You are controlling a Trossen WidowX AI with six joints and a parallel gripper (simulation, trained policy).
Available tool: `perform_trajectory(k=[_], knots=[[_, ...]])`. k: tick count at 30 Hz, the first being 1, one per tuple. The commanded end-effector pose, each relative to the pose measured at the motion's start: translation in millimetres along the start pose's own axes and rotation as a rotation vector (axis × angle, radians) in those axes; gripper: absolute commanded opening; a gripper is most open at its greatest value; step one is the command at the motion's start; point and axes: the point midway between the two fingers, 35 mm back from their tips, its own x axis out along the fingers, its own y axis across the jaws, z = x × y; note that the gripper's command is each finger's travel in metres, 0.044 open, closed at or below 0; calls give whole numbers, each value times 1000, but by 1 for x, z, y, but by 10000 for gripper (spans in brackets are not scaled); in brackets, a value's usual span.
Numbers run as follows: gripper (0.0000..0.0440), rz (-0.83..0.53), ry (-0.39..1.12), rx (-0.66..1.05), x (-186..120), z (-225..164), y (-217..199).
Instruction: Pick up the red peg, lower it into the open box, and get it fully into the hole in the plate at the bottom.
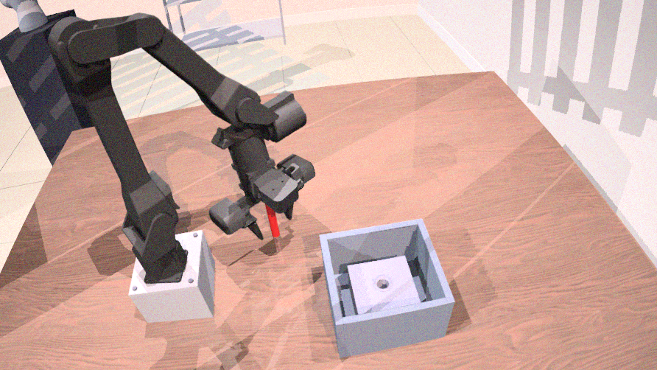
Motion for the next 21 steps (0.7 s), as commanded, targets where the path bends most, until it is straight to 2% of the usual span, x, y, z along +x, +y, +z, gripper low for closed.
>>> perform_trajectory(k=[1,10,21], knots=[[226,-12,24,19,3,-2,0],[0,-43,82,36,3,0,2],[0,13,-26,-31,-28,24,21]])
